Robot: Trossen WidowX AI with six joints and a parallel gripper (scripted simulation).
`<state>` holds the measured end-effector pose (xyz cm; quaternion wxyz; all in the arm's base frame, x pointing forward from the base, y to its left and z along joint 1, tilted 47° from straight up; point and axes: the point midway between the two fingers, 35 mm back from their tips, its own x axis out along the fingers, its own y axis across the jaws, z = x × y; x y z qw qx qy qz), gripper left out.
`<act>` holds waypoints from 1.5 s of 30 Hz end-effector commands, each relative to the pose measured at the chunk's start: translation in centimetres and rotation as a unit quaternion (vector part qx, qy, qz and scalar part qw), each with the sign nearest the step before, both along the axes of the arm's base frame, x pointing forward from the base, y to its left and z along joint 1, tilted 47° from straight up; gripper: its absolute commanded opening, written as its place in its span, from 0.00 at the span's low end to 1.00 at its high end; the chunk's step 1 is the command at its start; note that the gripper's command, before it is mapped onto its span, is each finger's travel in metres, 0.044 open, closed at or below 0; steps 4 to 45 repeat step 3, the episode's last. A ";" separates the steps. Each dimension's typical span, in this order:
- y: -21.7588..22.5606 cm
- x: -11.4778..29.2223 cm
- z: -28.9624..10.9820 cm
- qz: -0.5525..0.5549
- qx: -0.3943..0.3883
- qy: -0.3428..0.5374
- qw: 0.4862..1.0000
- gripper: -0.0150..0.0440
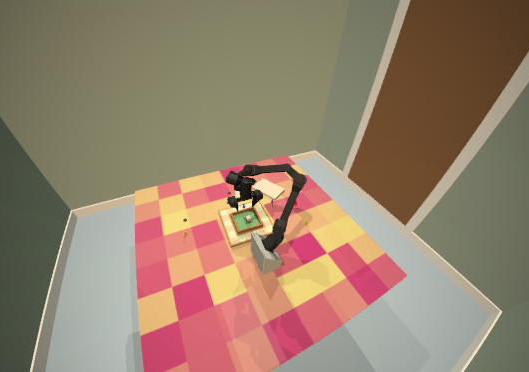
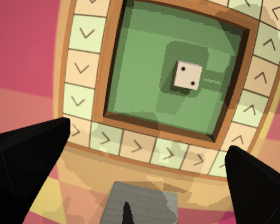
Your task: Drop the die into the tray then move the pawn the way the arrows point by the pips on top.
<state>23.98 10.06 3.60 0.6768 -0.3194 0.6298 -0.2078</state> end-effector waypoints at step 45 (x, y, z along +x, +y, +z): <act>-0.1 0.3 0.0 -0.001 -0.001 0.001 1.000 1.00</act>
